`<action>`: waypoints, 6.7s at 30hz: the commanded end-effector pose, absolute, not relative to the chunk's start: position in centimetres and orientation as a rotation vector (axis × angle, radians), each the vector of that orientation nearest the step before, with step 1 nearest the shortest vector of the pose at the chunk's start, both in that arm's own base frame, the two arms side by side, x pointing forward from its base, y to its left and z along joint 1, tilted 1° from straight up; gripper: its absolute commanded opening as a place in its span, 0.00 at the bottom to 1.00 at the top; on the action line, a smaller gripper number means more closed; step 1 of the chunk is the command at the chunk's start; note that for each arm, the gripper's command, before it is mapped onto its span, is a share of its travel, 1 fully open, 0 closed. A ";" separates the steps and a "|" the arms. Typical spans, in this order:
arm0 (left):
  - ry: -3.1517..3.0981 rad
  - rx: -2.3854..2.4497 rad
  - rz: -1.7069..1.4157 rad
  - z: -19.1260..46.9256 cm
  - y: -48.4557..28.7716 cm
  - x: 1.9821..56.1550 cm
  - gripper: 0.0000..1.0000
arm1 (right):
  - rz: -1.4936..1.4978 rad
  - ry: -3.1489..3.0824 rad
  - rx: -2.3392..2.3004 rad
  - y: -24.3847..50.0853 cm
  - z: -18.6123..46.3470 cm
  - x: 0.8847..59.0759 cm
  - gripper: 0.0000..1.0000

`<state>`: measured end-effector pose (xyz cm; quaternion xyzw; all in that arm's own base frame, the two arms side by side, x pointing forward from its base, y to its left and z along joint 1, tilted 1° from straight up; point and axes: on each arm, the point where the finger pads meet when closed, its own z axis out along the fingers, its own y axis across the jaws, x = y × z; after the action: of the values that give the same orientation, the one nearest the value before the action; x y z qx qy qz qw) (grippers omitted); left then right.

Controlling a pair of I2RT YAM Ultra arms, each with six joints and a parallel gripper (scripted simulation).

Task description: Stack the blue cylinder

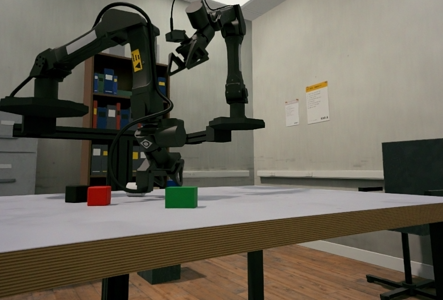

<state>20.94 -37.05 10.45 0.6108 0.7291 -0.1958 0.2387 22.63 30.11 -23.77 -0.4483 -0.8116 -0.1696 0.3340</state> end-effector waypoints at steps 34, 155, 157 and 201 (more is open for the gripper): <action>1.942 1.652 -0.556 12.7 -37.8 21.3 1.00 | -0.500 -2.125 -1.163 31.7 -24.3 22.8 0.36; 1.617 1.004 -0.731 12.7 -42.8 23.0 1.00 | -0.487 -2.144 -1.165 7.3 -19.1 35.8 0.34; 1.617 1.004 -0.731 12.7 -42.8 23.0 1.00 | -0.487 -2.144 -1.165 7.3 -19.4 35.8 0.34; 1.617 1.004 -0.731 12.7 -42.8 23.0 1.00 | -0.496 -2.191 -1.175 5.3 -19.4 36.0 0.64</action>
<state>23.25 -42.80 12.18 0.4244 0.6812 -0.3000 0.5156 34.55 6.28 -20.74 -0.4459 -0.8142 -0.1771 0.3270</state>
